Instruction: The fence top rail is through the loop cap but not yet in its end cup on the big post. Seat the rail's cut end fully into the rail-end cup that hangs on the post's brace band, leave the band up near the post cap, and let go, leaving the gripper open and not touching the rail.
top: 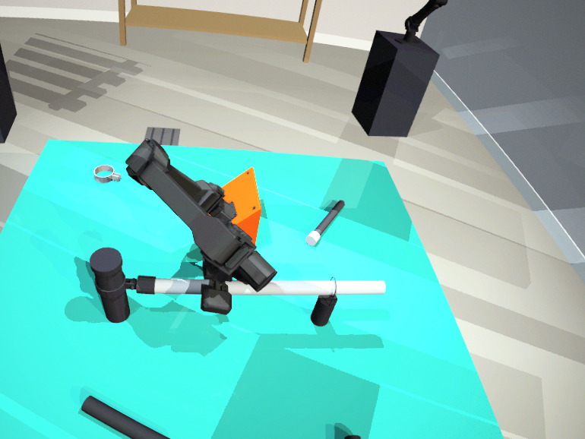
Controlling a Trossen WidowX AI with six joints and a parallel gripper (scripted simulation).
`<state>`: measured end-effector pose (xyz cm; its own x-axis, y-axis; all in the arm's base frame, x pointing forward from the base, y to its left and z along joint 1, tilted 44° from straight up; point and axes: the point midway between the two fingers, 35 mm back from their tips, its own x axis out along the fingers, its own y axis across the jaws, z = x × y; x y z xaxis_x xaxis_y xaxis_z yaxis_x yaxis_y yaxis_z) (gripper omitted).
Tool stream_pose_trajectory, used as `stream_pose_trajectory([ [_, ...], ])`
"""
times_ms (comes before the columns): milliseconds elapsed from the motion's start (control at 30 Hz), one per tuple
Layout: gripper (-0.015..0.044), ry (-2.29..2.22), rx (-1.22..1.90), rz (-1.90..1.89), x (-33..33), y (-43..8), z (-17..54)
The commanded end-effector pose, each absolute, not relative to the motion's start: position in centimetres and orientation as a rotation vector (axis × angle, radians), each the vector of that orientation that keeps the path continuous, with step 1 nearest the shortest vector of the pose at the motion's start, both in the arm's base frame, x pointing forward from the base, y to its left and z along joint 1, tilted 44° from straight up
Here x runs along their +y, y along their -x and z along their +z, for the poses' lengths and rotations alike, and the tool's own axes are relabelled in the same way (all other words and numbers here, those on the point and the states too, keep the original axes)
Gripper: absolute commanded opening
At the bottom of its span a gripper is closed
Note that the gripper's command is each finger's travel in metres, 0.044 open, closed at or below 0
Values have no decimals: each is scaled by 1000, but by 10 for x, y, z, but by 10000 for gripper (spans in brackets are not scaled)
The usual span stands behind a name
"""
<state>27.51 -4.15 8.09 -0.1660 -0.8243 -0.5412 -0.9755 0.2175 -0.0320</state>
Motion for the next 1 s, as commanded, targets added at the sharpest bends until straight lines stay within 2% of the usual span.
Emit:
stream_pose_trajectory([
  [0, 0, 1671, 2040, 443, -43, -276, 89],
  [967, 0, 1672, 2041, 442, -57, -274, 106],
])
